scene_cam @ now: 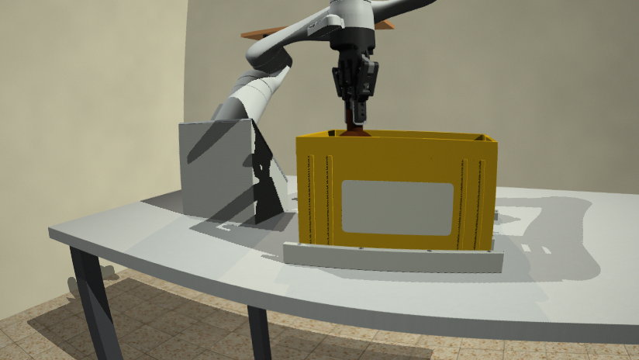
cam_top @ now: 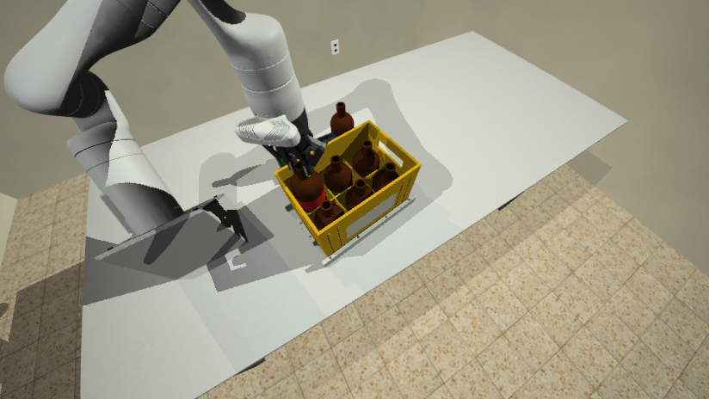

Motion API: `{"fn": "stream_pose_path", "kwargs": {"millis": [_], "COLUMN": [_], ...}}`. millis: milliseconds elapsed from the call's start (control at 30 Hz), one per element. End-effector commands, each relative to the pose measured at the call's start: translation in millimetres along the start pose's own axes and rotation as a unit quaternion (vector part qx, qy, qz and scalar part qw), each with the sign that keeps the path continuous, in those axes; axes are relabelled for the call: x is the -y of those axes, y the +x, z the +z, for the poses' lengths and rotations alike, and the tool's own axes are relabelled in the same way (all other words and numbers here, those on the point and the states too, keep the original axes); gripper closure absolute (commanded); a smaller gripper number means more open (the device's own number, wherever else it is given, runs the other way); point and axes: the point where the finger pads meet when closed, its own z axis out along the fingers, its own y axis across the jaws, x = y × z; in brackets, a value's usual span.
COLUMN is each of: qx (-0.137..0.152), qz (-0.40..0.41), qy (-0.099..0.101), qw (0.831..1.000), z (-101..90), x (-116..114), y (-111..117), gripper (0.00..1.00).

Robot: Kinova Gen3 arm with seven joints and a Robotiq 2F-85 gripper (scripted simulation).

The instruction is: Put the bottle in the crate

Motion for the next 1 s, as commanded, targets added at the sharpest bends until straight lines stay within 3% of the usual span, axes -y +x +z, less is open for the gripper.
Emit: {"fn": "stream_pose_path", "kwargs": {"millis": [0, 967], "qx": [-0.003, -0.003], "qz": [-0.005, -0.005], "qy": [0.001, 0.001], "qw": [1.0, 1.0], "z": [6.1, 28.0], "x": [0.8, 0.7], "y": [1.4, 1.7], "gripper": [1.0, 1.0]}}
